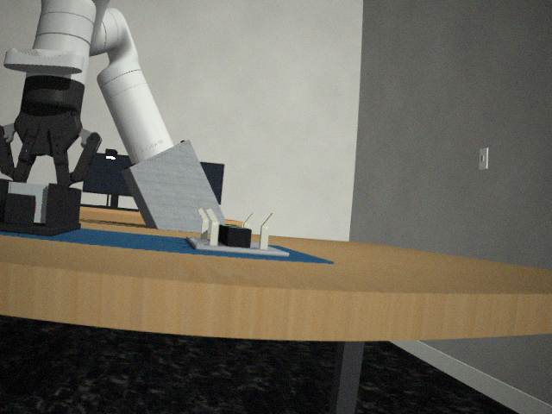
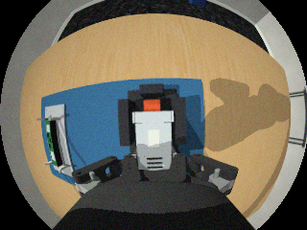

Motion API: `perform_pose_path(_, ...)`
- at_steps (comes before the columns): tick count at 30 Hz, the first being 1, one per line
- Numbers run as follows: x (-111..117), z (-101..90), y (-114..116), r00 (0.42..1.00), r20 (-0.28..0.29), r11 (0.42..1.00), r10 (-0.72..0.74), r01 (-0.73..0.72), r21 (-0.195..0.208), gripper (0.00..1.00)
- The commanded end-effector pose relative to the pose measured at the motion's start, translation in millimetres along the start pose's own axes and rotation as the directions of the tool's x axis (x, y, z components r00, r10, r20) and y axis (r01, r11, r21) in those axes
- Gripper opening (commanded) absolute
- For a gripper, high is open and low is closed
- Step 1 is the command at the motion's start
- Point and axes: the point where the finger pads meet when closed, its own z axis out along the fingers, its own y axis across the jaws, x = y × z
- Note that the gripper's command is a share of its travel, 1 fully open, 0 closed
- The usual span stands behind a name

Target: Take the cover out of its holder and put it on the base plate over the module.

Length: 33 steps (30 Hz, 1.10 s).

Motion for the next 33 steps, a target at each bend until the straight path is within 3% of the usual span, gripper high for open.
perform_pose_path(1,0.4,0.1,-0.2,1.000,-0.001,1.000,0.000,0.000,0.000,0.00)
perform_pose_path(27,0.5,-0.5,-0.2,1.000,-0.001,1.000,0.000,0.000,0.000,0.00)
perform_pose_path(33,0.4,-18.5,-0.2,1.000,-0.001,1.000,0.000,0.000,0.001,0.00)
